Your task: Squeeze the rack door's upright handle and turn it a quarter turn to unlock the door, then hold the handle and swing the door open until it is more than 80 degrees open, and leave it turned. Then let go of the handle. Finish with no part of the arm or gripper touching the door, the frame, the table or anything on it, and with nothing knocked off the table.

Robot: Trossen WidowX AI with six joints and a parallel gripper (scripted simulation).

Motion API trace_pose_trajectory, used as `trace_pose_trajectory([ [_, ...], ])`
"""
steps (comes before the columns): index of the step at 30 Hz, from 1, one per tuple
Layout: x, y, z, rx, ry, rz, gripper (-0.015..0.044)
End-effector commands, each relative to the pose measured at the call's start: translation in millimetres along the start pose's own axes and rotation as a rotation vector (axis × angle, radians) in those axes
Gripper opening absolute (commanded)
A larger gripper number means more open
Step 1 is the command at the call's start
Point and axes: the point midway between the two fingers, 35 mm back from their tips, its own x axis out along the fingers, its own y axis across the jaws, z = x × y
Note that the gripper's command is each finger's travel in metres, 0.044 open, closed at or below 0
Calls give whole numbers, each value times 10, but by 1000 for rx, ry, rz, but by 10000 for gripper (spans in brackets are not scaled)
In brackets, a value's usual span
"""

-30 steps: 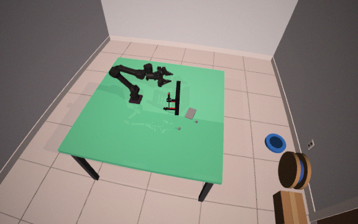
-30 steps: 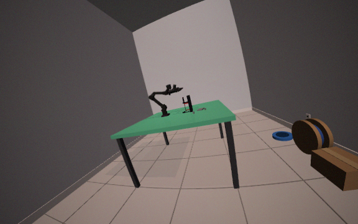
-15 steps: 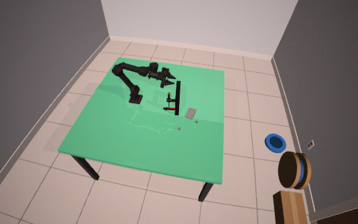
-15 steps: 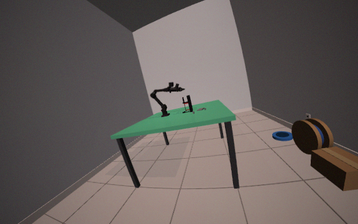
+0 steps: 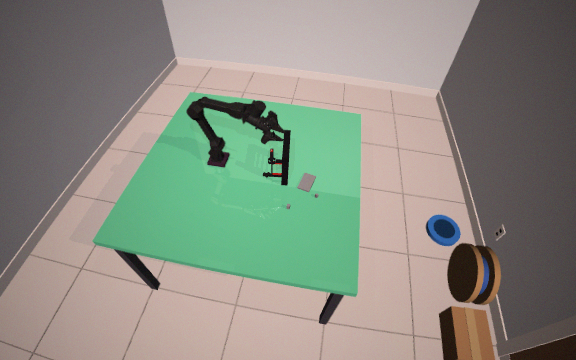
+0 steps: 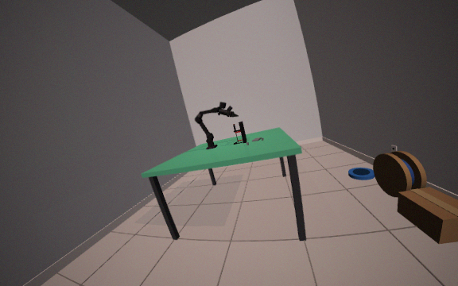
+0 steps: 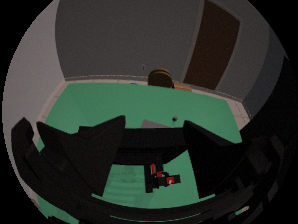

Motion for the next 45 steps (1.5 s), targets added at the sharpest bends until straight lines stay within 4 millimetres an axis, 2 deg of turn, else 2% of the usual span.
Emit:
trace_pose_trajectory([
  [1,46,-41,-30,-16,86,3,287],
  [21,92,-214,-239,-52,460,31,287],
  [45,-121,-361,-479,-58,871,119,287],
])
